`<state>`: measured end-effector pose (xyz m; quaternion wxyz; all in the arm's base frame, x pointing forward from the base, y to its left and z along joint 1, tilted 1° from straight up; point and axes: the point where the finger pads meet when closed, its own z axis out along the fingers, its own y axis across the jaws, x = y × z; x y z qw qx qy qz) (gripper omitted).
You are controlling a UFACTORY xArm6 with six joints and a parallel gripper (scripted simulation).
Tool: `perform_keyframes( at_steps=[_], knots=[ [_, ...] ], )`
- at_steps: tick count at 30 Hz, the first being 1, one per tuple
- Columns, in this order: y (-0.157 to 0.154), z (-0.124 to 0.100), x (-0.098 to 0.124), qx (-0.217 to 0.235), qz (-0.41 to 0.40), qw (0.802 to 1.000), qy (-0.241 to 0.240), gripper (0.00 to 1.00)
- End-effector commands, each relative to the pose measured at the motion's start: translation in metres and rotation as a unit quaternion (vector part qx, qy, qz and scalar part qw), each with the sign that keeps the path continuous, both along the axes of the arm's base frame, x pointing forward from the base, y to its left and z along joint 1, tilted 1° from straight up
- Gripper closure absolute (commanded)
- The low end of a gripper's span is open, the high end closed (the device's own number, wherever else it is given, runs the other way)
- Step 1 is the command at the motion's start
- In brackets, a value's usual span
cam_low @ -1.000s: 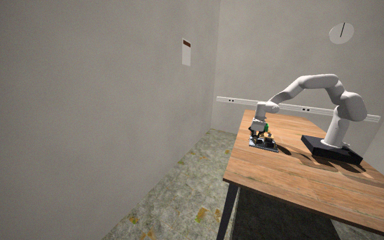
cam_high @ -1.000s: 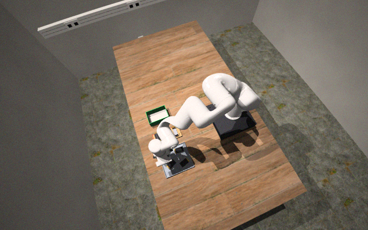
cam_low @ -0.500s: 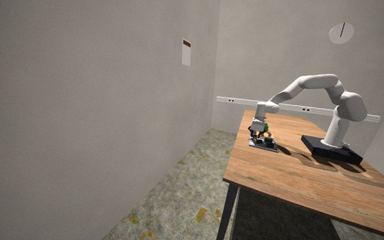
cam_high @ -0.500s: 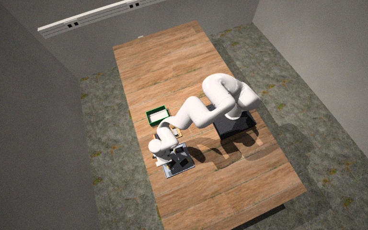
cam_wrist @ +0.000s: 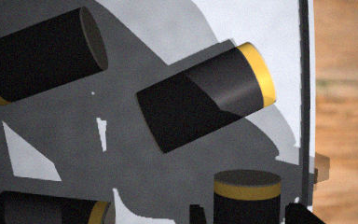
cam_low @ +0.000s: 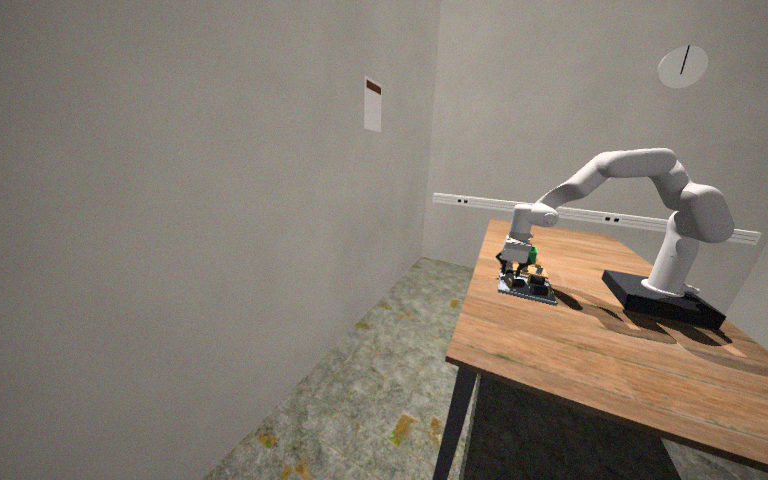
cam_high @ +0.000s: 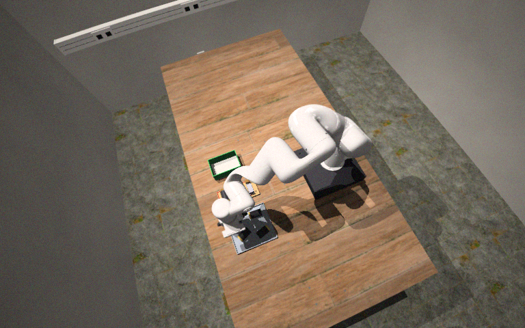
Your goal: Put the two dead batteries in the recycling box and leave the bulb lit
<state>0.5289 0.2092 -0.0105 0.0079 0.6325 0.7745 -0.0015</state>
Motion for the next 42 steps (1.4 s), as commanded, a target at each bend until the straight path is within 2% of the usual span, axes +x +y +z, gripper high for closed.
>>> perform_keyframes(
  at_steps=[1, 6, 17, 29, 31, 34, 36, 38, 42],
  knots=[
    [0.001, 0.004, 0.002, 0.001, 0.000, 1.000, -0.002, 0.49],
    [0.001, 0.014, 0.002, 0.001, 0.000, 1.000, -0.002, 0.49],
    [0.001, 0.061, 0.001, 0.001, 0.000, 1.000, -0.002, 0.49],
    [0.001, 0.068, 0.001, 0.001, 0.000, 1.000, -0.002, 0.49],
    [0.002, 0.079, 0.001, 0.001, 0.000, 1.000, -0.002, 0.49],
    [0.002, 0.113, 0.000, 0.001, 0.000, 1.000, -0.002, 0.49],
    [0.002, 0.113, 0.000, 0.001, 0.000, 1.000, -0.002, 0.49],
    [0.002, 0.124, 0.000, 0.001, 0.000, 1.000, -0.002, 0.49],
    [0.003, 0.124, -0.001, 0.001, 0.000, 1.000, -0.002, 0.49]
  ],
)
